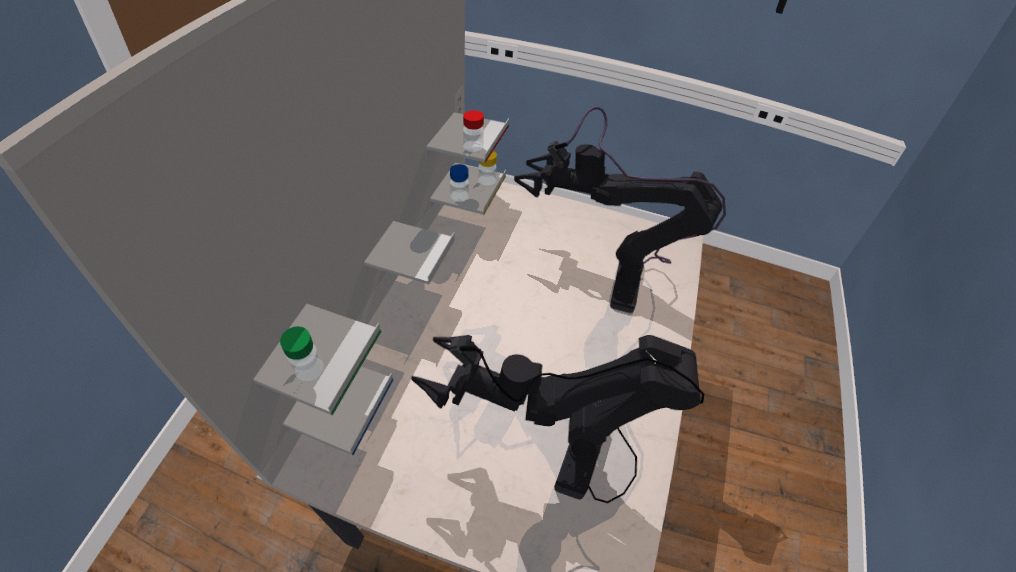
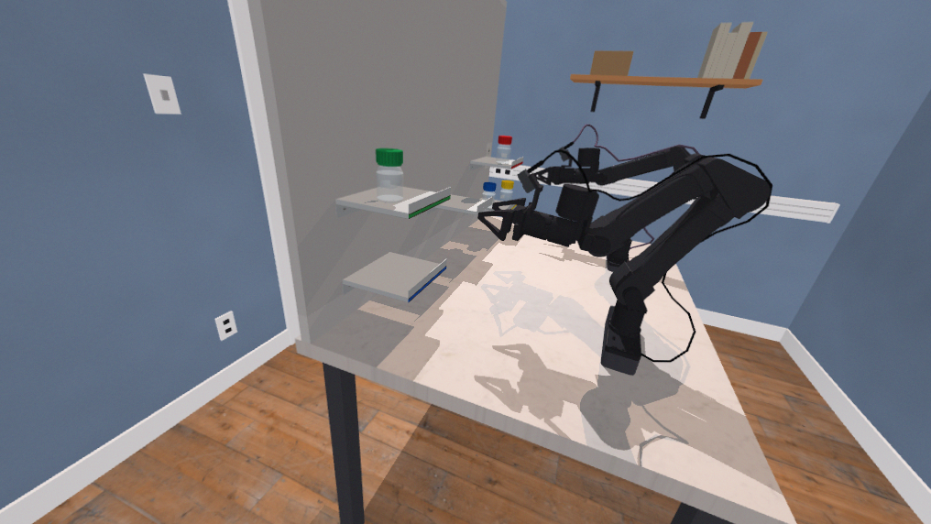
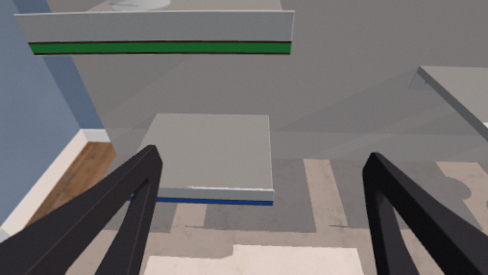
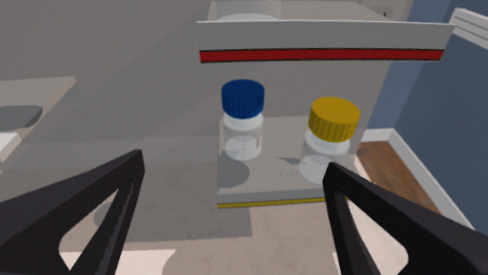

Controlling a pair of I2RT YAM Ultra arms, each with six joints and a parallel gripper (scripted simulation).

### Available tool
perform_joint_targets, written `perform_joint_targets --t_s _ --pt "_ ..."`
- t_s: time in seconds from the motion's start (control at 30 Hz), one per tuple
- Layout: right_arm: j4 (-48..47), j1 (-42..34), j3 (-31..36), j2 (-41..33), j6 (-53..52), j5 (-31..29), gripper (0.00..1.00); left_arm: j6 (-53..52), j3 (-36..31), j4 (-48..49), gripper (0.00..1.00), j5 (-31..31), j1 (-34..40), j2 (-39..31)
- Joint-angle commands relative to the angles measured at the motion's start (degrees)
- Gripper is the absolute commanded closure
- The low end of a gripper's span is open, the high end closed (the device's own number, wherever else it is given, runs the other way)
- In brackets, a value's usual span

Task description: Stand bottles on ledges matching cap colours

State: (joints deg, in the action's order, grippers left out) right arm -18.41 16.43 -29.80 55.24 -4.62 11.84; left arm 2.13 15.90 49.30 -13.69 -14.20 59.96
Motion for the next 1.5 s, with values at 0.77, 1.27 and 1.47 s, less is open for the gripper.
perform_joint_targets --t_s 0.77,1.27,1.47 --pt "-27.73 -3.19 -1.44 23.35 3.39 -4.66 0.19 -0.63 22.61 -15.44 0.0 5.37 30.39 14.23" --pt "-41.82 -5.05 -9.56 48.16 5.41 -6.81 0.19 -0.64 48.34 -25.64 0.0 8.66 57.8 33.29" --pt "-41.92 -5.26 -11.68 51.9 5.45 -6.93 0.19 -0.77 52.92 -27.28 0.0 9.03 62.74 36.37"
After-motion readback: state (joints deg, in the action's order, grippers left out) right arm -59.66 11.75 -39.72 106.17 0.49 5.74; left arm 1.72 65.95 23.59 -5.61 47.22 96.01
